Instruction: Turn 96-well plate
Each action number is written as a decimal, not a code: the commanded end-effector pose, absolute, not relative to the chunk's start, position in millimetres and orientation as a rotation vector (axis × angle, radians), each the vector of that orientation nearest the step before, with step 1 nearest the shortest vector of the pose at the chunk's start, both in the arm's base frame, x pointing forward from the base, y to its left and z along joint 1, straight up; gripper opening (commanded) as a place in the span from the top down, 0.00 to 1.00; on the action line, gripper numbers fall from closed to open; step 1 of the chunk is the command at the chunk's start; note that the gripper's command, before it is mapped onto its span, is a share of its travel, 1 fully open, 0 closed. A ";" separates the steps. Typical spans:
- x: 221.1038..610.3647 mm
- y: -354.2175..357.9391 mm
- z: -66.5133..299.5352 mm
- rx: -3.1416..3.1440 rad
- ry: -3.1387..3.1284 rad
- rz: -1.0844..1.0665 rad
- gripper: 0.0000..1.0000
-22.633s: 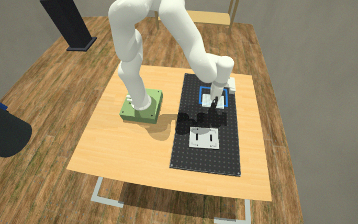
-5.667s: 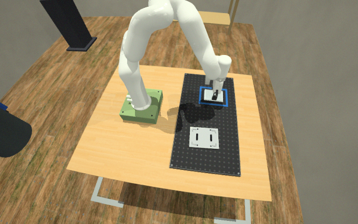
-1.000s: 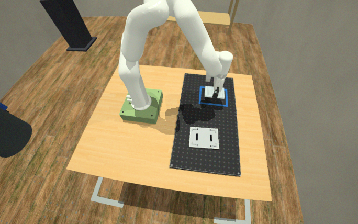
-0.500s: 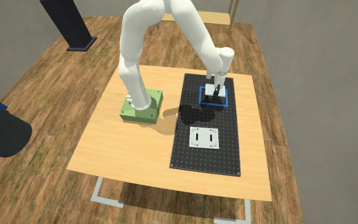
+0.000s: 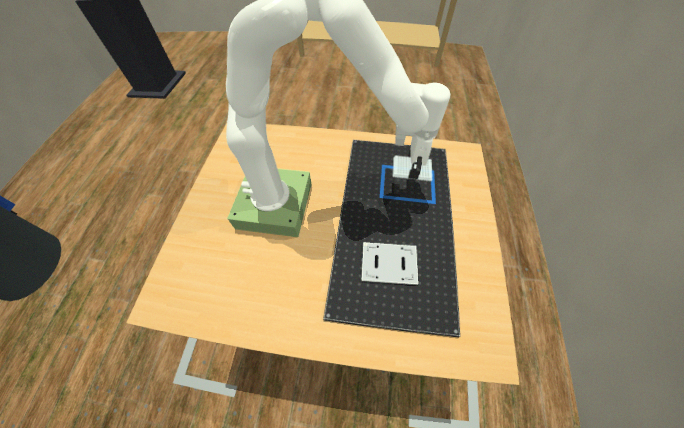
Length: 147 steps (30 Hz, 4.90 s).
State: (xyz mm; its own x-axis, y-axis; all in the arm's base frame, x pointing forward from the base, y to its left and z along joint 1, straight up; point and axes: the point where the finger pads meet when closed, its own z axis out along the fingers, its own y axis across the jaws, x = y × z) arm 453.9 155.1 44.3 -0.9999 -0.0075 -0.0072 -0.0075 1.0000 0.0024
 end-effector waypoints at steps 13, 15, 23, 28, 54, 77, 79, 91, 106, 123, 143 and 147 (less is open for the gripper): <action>454.4 152.1 48.2 0.040 3.130 0.002 1.00; 453.4 145.5 48.4 0.145 3.127 0.002 1.00; 449.8 122.4 49.2 0.508 3.090 0.004 1.00; 447.7 109.2 49.7 0.713 3.049 0.005 1.00; 435.4 30.0 52.6 1.845 2.533 0.011 1.00; 425.7 -32.7 54.8 2.178 2.253 0.011 1.00; 424.6 -39.3 55.1 2.178 2.253 0.011 1.00; 419.0 -75.6 56.4 2.178 2.253 0.011 1.00; 411.7 -121.8 58.2 2.178 2.252 0.010 1.00; 405.7 -160.8 59.6 2.178 2.252 0.010 1.00; 405.7 -160.9 59.6 2.669 1.645 0.013 1.00; 405.7 -160.9 59.6 2.773 1.463 0.014 1.00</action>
